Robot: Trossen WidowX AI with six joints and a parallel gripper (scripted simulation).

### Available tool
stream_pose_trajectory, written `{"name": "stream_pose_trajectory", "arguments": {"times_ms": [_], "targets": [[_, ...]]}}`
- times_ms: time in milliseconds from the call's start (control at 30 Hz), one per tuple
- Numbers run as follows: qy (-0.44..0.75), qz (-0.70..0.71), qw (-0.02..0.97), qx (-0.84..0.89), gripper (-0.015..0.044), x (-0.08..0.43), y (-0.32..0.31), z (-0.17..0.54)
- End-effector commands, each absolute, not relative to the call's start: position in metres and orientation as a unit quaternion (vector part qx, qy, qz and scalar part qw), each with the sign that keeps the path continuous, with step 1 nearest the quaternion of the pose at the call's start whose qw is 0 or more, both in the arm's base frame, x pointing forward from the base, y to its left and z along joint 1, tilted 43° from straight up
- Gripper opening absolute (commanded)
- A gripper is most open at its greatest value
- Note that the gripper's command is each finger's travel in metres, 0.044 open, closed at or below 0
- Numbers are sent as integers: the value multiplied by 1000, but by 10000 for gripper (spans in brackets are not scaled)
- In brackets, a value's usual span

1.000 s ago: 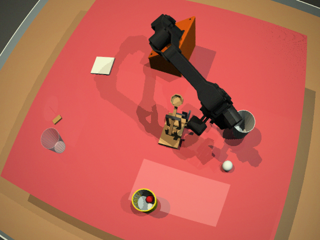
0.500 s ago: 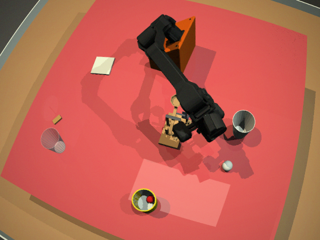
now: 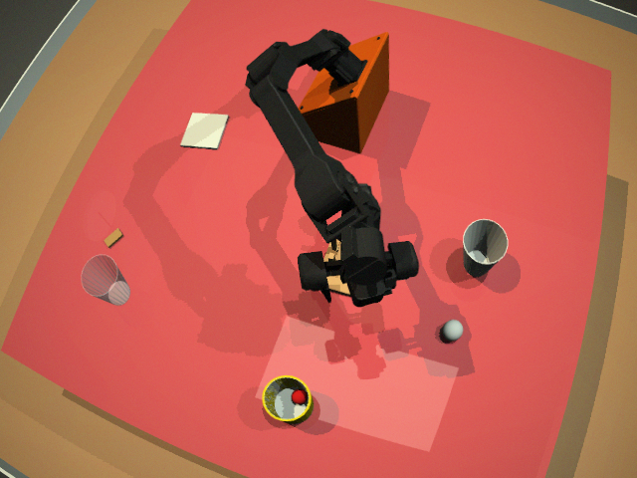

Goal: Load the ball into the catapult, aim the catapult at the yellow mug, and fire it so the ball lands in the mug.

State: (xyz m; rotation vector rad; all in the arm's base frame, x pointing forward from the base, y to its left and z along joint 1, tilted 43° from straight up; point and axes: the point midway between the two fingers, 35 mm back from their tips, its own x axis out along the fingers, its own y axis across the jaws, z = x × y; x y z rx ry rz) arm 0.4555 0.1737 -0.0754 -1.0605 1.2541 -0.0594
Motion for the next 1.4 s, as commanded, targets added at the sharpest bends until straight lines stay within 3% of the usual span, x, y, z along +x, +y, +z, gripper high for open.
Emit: {"name": "stream_pose_trajectory", "arguments": {"times_ms": [0,500,1367], "targets": [[526,-51,731,-432,440,480,174,-49],[424,-122,844,-304,440,541,158,30],[426,-121,843,-305,440,541,157,29]]}}
